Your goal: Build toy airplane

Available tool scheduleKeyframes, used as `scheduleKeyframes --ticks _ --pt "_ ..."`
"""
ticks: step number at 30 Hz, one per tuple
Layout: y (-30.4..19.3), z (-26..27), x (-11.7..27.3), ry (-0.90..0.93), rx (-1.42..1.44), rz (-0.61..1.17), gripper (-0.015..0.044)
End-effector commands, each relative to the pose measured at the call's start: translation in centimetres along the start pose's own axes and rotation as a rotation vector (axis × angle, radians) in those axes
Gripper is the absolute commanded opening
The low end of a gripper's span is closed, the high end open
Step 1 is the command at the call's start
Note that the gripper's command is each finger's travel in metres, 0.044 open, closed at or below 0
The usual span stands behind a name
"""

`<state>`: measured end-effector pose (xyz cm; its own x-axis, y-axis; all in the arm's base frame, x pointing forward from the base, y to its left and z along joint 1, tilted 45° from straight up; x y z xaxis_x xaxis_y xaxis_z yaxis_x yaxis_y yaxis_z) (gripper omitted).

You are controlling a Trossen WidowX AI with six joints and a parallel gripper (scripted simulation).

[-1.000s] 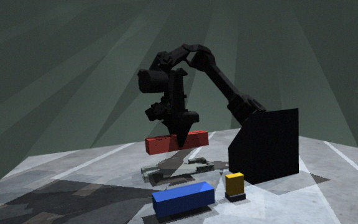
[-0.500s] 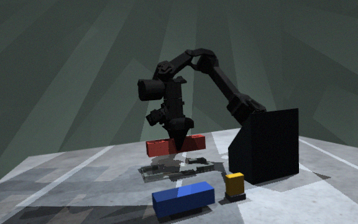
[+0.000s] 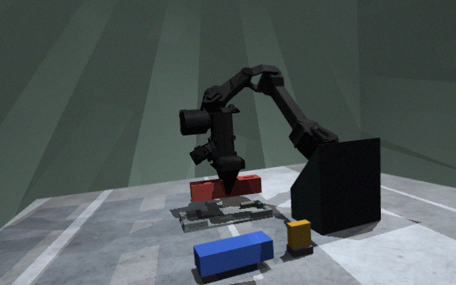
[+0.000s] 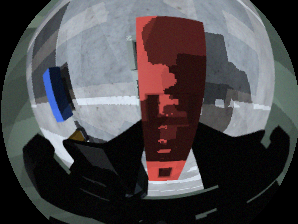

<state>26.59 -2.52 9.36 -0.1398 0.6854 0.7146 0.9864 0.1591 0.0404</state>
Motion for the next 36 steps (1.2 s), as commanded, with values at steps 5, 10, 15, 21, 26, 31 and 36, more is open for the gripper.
scheduleKeyframes --ticks 5,10,15,21,26,31,36 --pt "-0.2 -0.3 -0.2 -0.006 0.001 -0.001 0.0195" --pt "-0.2 -0.3 -0.2 -0.006 0.001 -0.001 0.0195" --pt "-0.2 -0.3 -0.2 -0.006 0.001 -0.001 0.0195" --pt "-0.2 -0.3 -0.2 -0.006 0.001 -0.001 0.0195" --pt "-0.1 -0.3 -0.7 -0.006 0.001 -0.001 0.0195" --pt "-0.1 -0.3 -1.6 -0.005 0.001 -0.001 0.0195" --pt "-0.1 -0.3 -2.4 -0.006 0.001 -0.001 0.0195"
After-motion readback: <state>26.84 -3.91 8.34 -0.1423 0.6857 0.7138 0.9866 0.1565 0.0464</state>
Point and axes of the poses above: the point midway between the two fingers, 35 mm back from their tips, its own x axis back along the fingers, its own z axis across the jaws, y = z × x, the point moved 2 cm from there along x, back along the fingers, and after that the axes turned 5 degrees about x, right-handed, at the moved point
